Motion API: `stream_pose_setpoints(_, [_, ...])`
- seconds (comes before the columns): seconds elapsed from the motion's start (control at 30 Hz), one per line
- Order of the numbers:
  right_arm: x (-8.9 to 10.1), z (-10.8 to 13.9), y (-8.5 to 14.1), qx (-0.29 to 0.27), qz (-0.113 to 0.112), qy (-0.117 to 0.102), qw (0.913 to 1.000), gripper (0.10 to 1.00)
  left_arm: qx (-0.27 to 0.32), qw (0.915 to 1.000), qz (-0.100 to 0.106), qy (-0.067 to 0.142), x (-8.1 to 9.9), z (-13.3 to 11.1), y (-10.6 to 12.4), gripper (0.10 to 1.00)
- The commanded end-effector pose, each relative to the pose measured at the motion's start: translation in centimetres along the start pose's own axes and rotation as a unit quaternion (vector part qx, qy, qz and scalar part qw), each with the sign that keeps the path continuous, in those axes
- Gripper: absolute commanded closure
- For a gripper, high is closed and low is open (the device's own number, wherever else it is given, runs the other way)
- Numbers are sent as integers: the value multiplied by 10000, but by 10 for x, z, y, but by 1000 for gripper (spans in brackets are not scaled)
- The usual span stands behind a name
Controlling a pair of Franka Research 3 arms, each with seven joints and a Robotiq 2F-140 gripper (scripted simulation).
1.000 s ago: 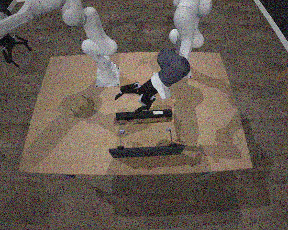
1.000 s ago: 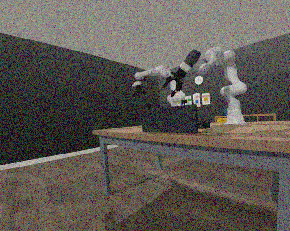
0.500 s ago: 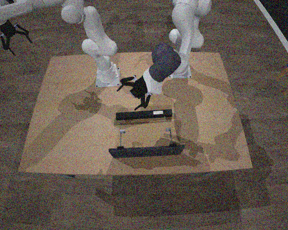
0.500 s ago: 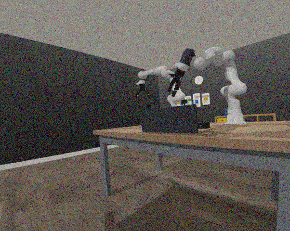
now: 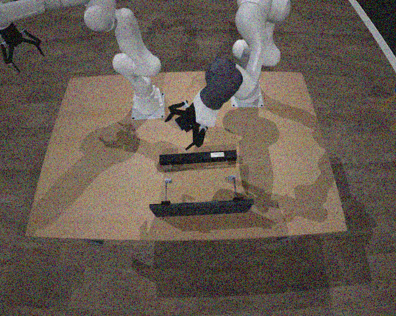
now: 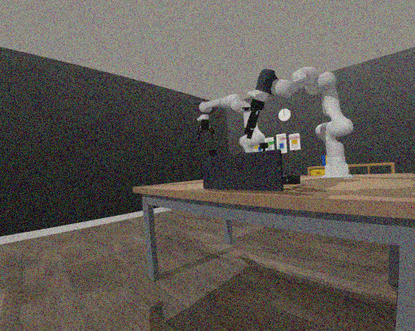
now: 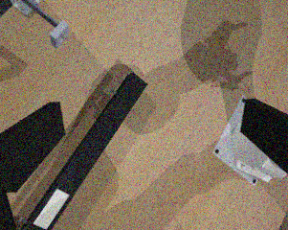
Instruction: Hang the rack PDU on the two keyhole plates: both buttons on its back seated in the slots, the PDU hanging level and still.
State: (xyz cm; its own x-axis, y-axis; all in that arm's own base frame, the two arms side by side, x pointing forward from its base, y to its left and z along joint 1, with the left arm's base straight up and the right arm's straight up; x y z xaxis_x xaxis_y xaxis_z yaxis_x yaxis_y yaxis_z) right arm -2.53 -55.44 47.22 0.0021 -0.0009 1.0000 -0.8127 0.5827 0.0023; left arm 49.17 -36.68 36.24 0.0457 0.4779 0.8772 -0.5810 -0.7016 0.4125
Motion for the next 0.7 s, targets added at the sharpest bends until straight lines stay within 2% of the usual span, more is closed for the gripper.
stream_pose_setpoints(0.0, [1, -1, 0, -79, 11, -2, 10000, 98, -457, 9987, 107, -171, 0, -7, 3, 98])
stream_pose_setpoints(0.27, [0, 0, 0, -21, 7, -1, 10000, 98, -946, 9940, 336, -427, 1, -16, 3, 98])
stream_pose_setpoints(0.33, [0, 0, 0, -21, 7, -1, 10000, 98, -946, 9940, 336, -427, 1, -16, 3, 98])
stream_pose_setpoints(0.37, [0, 0, 0, -21, 7, -1, 10000, 98, -1098, 9918, 409, -510, 2, -18, 2, 98])
stream_pose_setpoints(0.67, [0, 0, 0, -21, 7, -1, 10000, 98, -1629, 9810, 672, -812, 5, -28, 1, 98])
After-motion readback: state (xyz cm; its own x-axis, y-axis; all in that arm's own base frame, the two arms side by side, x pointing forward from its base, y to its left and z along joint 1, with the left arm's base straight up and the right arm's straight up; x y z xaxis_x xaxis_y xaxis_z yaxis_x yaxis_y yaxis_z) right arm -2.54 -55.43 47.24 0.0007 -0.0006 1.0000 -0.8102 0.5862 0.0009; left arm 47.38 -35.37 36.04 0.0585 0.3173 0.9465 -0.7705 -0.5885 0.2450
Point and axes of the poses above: on each arm, the point where the finger pads meet when closed, its own x axis back along the fingers, its own y axis across the jaws, z = x × y, the point moved 6 cm from there along x, back along the fingers, and after that the axes turned 11 degrees about x, right-handed, at the moved point
